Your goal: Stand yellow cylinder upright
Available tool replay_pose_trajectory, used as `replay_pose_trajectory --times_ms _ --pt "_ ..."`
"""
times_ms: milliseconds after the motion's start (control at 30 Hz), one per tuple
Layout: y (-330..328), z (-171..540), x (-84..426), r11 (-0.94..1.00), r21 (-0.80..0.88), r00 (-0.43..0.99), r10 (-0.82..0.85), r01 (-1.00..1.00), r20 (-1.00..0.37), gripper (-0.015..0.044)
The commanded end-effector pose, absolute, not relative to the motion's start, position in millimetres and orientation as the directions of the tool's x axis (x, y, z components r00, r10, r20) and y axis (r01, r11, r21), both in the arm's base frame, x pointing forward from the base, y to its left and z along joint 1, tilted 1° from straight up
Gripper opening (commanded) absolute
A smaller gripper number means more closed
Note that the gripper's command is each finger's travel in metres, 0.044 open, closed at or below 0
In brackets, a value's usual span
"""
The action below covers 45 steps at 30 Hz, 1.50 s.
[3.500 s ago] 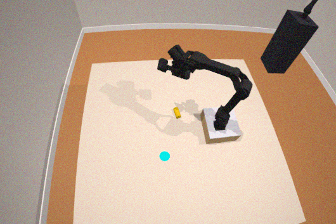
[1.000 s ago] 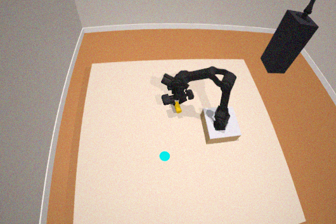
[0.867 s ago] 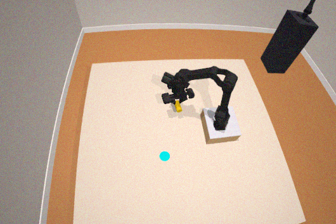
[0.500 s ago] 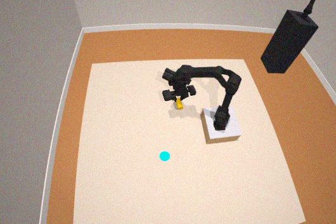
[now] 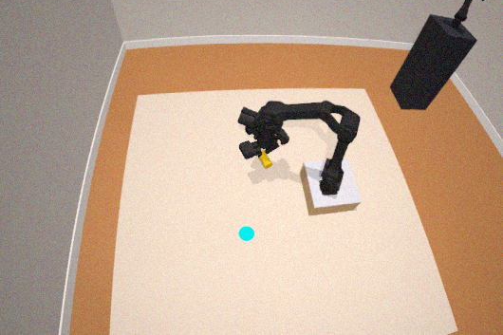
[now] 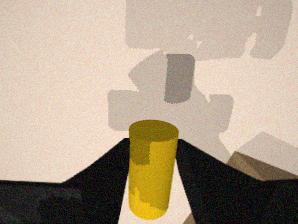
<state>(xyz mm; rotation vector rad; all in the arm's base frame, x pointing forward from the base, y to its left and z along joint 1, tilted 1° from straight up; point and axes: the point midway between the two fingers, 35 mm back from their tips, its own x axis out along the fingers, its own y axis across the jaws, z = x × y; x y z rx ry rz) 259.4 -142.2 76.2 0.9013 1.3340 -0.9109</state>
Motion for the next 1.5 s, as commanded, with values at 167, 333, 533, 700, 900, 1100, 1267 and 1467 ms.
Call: replay_pose_trajectory --times_ms 167,333,533,700,900,1100,1267,1467 --pt "-130.0 78.1 269.5 0.489 0.022 0.036 -0.019 0.872 -0.999 0.0105" --pt "-122.3 79.0 275.8 0.563 0.019 0.036 -0.018 0.826 -0.999 0.0105" --pt "-112.8 80.0 283.1 0.645 0.017 0.035 -0.016 0.764 -0.999 0.0105" --pt "-104.5 80.8 288.9 0.709 0.014 0.035 -0.015 0.705 -0.999 0.0105" --pt "-94.2 81.8 295.5 0.778 0.012 0.035 -0.013 0.628 -0.999 0.0105" --pt "-83.6 82.7 301.7 0.839 0.009 0.035 -0.012 0.544 -0.999 0.0105" --pt "-74.4 83.5 306.6 0.883 0.007 0.034 -0.01 0.469 -0.999 0.0105" --pt "-63.2 84.4 312.1 0.927 0.004 0.034 -0.009 0.375 -0.999 0.0105"
